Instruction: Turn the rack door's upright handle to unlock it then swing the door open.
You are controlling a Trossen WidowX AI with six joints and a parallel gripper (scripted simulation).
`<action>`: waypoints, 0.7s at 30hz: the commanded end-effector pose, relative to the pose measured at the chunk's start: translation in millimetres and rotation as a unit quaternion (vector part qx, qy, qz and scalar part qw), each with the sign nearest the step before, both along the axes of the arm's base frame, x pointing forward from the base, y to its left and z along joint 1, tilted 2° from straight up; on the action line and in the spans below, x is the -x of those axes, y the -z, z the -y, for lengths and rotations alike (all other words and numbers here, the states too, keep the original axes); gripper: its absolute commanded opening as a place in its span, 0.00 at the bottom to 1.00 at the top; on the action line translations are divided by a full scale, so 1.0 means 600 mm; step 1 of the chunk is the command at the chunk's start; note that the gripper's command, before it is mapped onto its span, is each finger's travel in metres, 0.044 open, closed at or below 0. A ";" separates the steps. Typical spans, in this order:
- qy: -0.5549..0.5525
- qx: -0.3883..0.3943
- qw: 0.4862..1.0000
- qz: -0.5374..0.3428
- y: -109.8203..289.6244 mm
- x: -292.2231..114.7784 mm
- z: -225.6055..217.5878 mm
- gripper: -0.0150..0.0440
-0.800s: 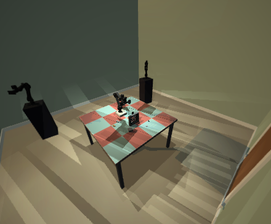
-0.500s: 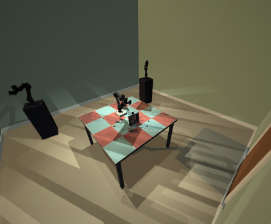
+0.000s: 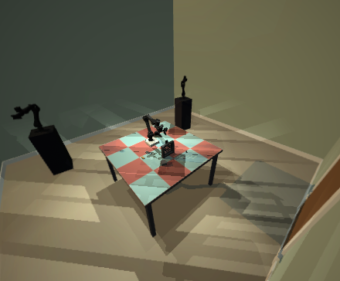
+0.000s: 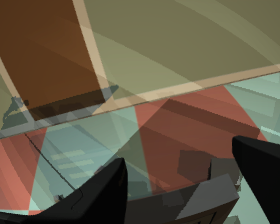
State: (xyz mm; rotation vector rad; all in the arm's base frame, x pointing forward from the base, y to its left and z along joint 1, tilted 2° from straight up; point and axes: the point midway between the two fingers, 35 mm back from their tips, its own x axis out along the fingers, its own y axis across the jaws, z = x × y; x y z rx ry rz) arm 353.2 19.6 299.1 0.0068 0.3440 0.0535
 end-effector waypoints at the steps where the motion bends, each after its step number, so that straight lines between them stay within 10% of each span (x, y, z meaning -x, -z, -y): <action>1: -0.008 -0.004 0.999 -0.053 0.012 -0.010 -0.014 0.75; 21: -0.036 0.010 0.957 -0.288 0.087 -0.009 -0.067 0.75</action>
